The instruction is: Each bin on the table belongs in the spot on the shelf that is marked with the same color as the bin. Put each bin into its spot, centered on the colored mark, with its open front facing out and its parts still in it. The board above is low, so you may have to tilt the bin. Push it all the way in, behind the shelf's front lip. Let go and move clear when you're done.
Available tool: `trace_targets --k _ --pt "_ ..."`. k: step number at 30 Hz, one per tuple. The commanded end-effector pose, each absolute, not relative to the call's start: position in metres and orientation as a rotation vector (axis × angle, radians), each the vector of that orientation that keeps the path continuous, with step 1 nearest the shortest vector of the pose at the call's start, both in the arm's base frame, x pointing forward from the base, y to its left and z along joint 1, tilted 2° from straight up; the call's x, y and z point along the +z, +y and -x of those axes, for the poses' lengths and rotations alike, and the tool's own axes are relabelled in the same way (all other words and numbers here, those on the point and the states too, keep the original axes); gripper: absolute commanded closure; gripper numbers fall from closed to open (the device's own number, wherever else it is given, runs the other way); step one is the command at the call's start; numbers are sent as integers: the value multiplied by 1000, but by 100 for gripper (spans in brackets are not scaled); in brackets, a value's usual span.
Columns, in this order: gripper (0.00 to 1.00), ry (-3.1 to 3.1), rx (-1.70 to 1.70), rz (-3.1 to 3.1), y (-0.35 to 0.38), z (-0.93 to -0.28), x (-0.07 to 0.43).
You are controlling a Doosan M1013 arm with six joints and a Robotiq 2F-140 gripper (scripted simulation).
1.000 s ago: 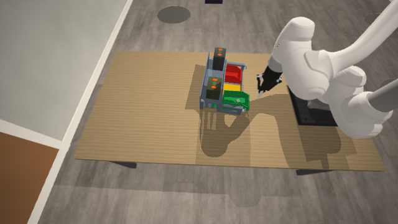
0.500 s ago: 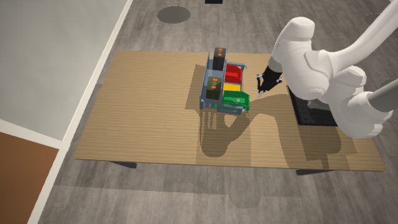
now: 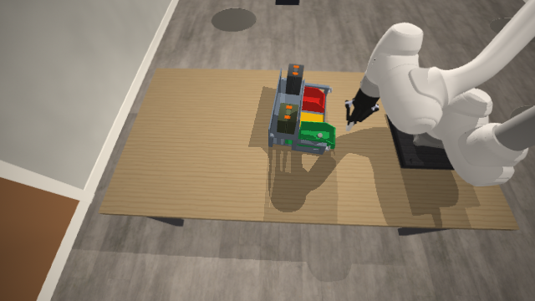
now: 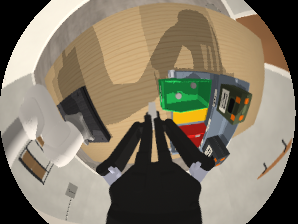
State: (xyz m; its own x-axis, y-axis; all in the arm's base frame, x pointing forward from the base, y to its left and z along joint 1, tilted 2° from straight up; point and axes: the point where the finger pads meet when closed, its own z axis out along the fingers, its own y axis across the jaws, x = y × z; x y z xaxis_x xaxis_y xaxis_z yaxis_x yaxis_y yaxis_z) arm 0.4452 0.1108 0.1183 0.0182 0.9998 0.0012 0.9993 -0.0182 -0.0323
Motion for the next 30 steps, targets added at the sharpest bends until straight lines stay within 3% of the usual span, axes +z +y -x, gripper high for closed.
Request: trace_targets --k 1,18,30 --pt "90 -2184 34 2224 111 -445 118" --pt "90 -2184 35 2225 111 -445 100" --pt "90 -2184 35 2225 111 -443 61"
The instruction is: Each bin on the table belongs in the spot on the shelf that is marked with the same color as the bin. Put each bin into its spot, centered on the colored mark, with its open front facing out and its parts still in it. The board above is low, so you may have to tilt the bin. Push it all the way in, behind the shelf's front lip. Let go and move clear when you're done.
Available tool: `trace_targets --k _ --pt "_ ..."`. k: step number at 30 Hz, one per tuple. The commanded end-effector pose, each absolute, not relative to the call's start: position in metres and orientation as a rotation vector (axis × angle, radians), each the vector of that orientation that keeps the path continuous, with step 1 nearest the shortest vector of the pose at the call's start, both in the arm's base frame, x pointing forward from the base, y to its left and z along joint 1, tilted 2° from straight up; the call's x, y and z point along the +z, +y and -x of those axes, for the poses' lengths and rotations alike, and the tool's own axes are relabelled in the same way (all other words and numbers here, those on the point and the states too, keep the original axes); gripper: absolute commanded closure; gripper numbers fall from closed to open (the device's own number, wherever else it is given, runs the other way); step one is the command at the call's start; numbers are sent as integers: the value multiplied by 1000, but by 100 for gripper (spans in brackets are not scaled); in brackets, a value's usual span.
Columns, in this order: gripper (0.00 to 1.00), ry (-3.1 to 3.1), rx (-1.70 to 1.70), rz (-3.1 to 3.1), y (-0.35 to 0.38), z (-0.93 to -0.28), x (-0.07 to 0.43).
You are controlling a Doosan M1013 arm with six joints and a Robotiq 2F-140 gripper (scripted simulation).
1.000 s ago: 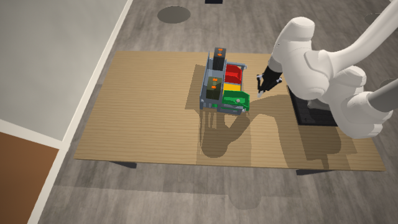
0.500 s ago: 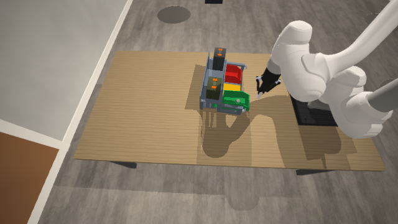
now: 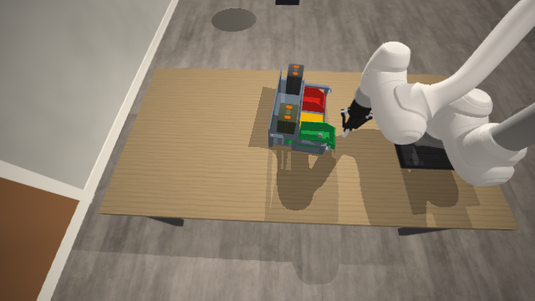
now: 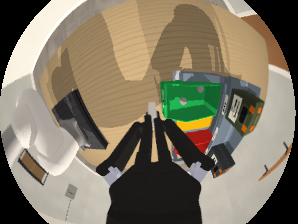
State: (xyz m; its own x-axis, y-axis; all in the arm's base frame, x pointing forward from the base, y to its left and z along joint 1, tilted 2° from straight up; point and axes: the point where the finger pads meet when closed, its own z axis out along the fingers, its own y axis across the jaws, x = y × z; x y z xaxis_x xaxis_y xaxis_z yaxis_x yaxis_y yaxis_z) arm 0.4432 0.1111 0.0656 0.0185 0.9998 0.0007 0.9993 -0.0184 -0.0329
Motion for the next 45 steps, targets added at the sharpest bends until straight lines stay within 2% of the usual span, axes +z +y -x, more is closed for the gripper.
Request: trace_targets --k 1,20,45 --pt "90 -2184 35 2225 111 -443 57" --pt "90 -2184 35 2225 112 -441 13" --pt "90 -2184 35 2225 112 -441 6"
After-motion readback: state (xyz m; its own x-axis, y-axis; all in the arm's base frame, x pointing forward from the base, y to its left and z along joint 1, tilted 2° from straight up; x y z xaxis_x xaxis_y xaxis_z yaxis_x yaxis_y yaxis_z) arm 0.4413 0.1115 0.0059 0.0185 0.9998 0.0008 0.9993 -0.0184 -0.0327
